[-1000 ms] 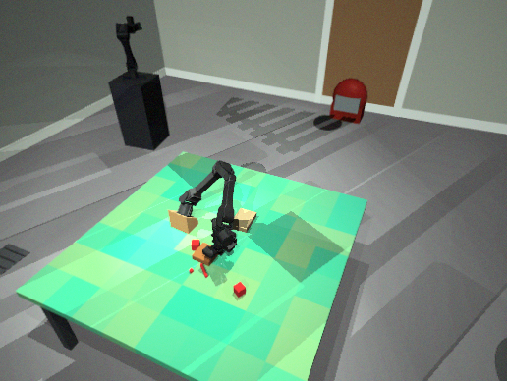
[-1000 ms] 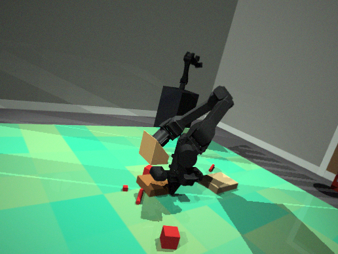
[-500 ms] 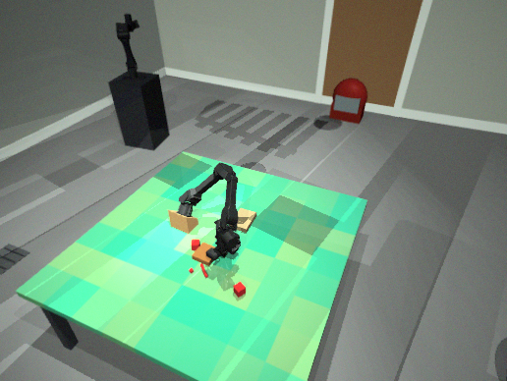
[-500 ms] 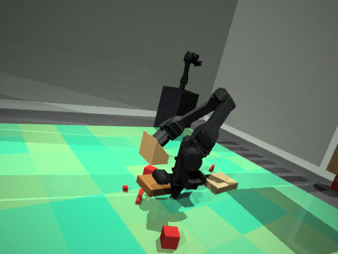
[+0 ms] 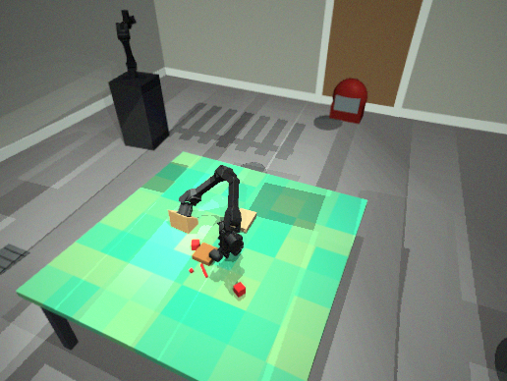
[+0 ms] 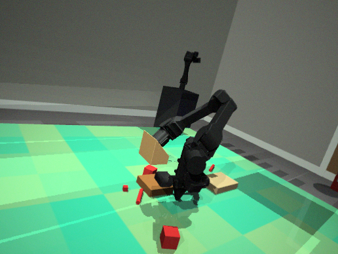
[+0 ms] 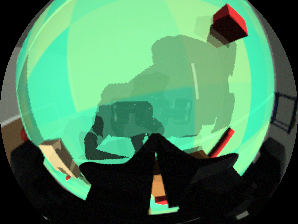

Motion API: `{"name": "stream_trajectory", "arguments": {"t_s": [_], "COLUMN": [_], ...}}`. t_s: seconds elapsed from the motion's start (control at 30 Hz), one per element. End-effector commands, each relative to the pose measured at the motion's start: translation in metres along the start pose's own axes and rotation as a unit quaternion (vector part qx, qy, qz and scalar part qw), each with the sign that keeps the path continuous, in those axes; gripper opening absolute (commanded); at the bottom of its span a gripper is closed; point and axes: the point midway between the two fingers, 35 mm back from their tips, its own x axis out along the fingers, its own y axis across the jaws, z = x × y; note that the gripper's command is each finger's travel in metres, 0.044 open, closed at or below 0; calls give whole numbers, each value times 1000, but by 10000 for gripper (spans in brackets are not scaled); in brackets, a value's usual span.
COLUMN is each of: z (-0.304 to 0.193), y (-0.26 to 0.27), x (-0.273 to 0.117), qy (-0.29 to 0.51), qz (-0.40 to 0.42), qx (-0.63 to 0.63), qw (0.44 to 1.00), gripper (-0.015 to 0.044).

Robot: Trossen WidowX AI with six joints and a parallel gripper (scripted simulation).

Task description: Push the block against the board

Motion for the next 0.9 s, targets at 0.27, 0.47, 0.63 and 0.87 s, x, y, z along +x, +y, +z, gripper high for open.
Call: {"name": "stream_trajectory", "arguments": {"t_s": [0.27, 0.47, 0.63, 0.87], "z": [1, 8, 14, 17], "y": [-1, 23, 56, 103], "x": [-50, -50, -50, -49], "qy": [-7, -5, -3, 0], "qz": [-3, -13, -24, -33], "qx": [-1, -57, -130, -231], "qw": [1000, 998, 991, 972], "gripper": [0, 0, 0, 0]}}
